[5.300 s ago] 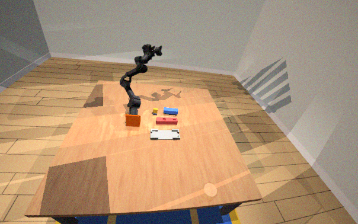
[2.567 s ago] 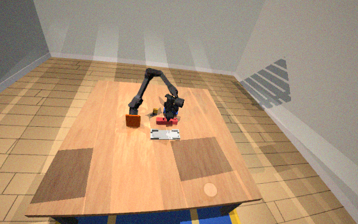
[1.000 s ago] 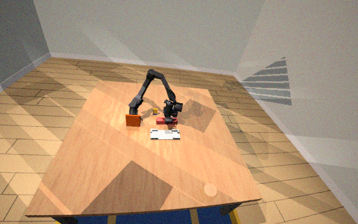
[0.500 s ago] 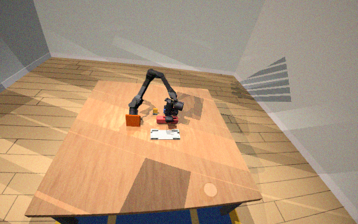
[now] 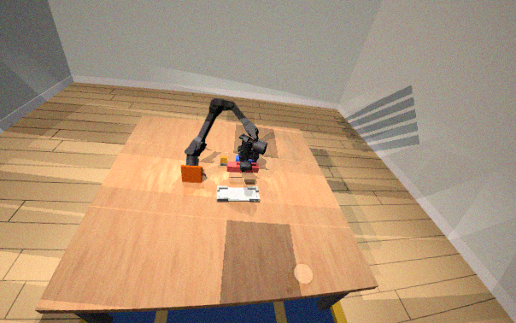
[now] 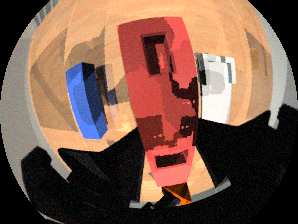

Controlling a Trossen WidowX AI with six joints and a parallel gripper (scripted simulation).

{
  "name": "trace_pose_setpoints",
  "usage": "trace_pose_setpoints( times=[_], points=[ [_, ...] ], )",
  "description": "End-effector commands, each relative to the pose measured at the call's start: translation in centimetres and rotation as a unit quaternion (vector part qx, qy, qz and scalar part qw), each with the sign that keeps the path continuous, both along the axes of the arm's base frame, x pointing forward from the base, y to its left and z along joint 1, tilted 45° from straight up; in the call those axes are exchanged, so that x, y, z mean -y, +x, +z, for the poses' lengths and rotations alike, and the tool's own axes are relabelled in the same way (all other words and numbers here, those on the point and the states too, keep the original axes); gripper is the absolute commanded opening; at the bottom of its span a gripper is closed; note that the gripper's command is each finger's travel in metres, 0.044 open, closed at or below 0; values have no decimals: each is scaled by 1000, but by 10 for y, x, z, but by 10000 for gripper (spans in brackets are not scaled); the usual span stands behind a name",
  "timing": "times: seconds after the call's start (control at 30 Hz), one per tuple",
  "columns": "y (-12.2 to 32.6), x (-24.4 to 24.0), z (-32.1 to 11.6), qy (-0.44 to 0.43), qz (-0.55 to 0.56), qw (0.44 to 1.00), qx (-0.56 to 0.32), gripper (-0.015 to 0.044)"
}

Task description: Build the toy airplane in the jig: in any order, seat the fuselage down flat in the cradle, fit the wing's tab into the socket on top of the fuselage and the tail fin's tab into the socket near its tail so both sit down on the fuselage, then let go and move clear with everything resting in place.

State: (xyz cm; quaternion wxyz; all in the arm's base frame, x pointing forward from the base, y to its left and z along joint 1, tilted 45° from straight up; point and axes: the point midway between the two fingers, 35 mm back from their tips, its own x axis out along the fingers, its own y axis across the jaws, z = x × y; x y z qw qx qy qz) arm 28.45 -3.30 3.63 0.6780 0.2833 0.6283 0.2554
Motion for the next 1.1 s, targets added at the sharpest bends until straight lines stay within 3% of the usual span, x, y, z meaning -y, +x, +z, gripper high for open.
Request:
trace_pose_setpoints(
  times=[0.0,0.57,1.07],
  points=[
    [0,13,12,-5,-1,1000,5,0],
    [-11,45,49,-1,0,1000,5,0],
    [-8,61,15,-3,3,1000,8,0]
  ],
)
